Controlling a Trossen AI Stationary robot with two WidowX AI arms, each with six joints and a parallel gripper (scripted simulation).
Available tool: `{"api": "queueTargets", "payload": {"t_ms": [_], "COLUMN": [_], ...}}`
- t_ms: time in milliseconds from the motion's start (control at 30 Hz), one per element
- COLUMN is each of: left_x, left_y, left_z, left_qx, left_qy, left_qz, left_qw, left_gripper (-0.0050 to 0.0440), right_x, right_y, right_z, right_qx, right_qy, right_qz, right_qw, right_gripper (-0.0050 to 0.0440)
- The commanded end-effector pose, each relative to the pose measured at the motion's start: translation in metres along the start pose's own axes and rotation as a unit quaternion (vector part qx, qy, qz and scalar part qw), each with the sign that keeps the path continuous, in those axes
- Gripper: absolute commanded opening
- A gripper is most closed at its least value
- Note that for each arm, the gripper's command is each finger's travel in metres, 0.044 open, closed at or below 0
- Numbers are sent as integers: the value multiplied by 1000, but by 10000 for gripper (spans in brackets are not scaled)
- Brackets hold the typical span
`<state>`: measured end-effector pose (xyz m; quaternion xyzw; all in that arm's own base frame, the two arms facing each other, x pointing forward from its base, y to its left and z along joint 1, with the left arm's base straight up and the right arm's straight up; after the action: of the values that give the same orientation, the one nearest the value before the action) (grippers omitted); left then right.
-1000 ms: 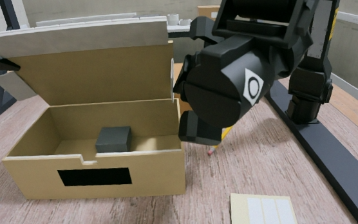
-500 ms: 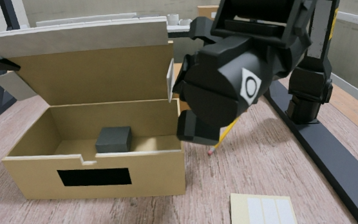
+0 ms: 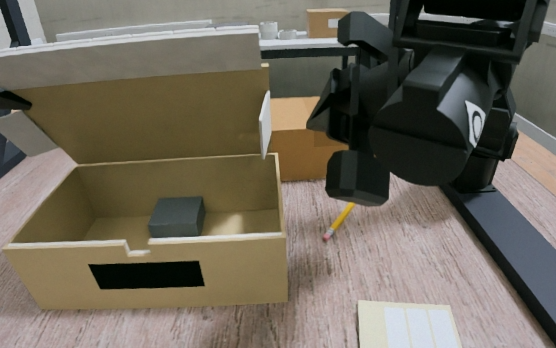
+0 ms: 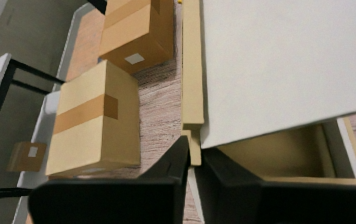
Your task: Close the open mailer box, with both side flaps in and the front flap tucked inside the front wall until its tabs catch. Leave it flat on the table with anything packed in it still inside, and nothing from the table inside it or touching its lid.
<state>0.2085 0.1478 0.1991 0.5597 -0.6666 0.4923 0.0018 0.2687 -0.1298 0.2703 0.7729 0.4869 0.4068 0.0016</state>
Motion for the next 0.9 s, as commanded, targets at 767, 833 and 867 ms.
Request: {"api": "queueTargets", "payload": {"t_ms": [767, 833, 867], "left_x": [32, 34, 35], "left_y": [-15, -14, -14], "left_z": [-43, -41, -40], "left_qx": [137, 134, 131], "left_qy": [-107, -120, -127], "left_qz": [402, 456, 483], "left_qw": [899, 871, 856], "left_gripper": [120, 120, 120], "right_x": [6, 6, 6], "right_y": [2, 2, 2], "right_z": [-6, -6, -6], "right_qx": [-12, -12, -12], "right_qy": [1, 1, 1], "right_qz": [-13, -13, -13], "right_qw": [1000, 1000, 1000], "right_gripper": [-50, -50, -50]}}
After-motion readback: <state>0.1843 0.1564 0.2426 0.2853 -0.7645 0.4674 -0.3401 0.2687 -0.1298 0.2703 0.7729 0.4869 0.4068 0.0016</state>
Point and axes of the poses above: on each arm, the point midway between the two fingers, 35 mm back from their tips, its own z axis out along the fingers, its own x axis across the jaws, y = z × x, the point moved 8 cm from there along -z, back along the fingers, and after that the axes turned 15 degrees about z, right-handed, at the moved point
